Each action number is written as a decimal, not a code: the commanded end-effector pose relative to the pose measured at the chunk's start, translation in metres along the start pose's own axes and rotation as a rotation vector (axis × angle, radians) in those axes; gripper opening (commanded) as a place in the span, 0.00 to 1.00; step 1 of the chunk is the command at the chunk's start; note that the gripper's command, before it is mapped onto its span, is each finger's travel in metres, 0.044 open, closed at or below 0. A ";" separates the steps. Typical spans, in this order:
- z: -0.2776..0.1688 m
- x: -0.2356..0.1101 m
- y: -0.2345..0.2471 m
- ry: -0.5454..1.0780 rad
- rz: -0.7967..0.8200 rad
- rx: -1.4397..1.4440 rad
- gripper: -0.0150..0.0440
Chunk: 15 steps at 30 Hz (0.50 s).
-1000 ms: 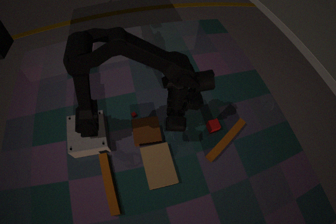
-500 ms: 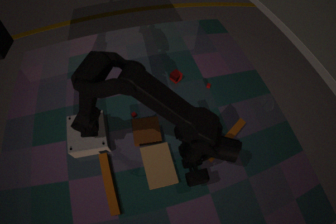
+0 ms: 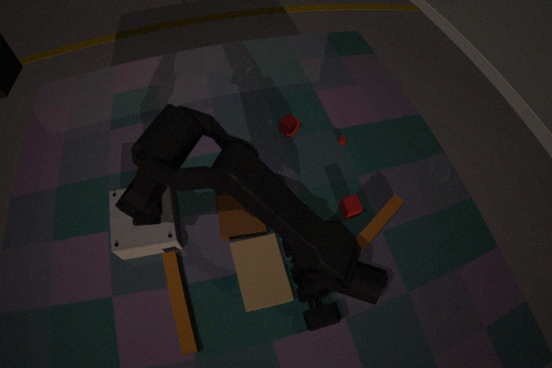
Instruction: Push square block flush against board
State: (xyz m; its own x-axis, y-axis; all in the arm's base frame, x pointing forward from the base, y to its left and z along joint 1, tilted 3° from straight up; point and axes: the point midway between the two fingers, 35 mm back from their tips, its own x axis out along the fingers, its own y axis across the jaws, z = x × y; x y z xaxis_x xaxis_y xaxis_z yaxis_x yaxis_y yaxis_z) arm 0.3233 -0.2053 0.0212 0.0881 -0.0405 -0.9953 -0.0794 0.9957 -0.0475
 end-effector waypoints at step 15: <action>-0.011 0.012 0.001 0.008 0.008 -0.005 0.25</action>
State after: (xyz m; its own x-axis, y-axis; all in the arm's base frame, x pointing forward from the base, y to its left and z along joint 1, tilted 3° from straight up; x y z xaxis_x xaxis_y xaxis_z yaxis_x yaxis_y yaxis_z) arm 0.3165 -0.2058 0.0087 0.0796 -0.0362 -0.9962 -0.0812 0.9958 -0.0427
